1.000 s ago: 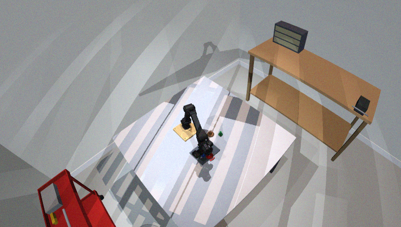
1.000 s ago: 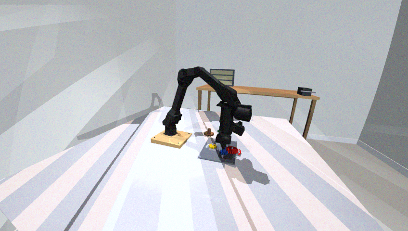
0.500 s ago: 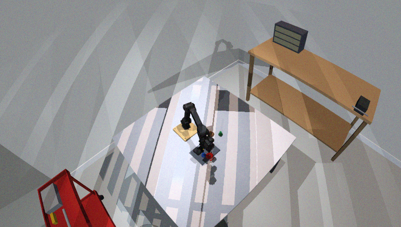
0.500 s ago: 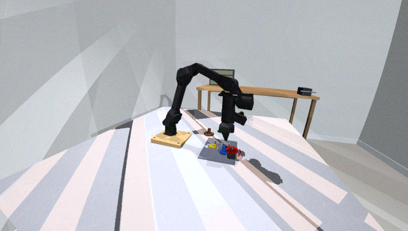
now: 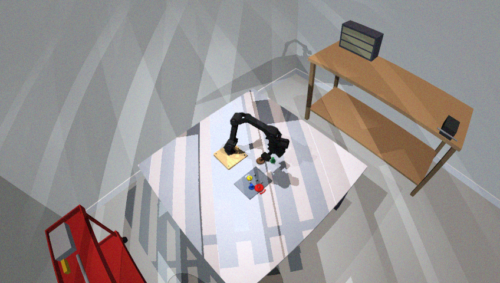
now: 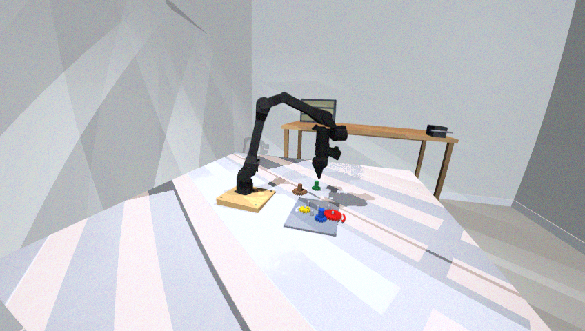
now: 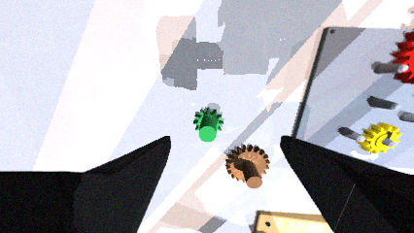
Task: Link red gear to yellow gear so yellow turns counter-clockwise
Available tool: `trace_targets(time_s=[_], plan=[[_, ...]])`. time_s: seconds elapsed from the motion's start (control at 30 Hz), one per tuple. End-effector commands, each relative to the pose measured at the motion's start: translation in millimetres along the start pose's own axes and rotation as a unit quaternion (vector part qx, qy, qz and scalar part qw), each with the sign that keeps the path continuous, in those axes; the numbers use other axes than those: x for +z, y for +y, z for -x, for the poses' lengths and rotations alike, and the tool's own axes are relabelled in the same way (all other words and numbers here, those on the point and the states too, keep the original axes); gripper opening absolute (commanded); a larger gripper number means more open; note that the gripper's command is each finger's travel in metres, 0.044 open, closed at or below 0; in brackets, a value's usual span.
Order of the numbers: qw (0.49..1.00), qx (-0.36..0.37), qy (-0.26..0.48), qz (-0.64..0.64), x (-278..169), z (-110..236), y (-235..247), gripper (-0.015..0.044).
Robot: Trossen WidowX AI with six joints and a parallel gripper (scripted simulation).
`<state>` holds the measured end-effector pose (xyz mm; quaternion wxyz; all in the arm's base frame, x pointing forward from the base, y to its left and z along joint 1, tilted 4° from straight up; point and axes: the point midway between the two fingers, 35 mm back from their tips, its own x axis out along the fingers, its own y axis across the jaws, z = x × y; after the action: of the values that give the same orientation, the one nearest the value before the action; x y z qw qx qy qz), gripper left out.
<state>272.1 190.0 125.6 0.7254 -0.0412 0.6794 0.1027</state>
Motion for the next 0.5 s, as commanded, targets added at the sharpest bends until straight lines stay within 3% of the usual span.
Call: trace_targets(time_s=[0.0, 0.47], plan=[[1.000, -0.001, 0.001, -0.010, -13.9, -0.7, 17.0, 0.0440], [1.000, -0.001, 0.001, -0.010, -13.1, -24.0, 15.9, 0.0440]])
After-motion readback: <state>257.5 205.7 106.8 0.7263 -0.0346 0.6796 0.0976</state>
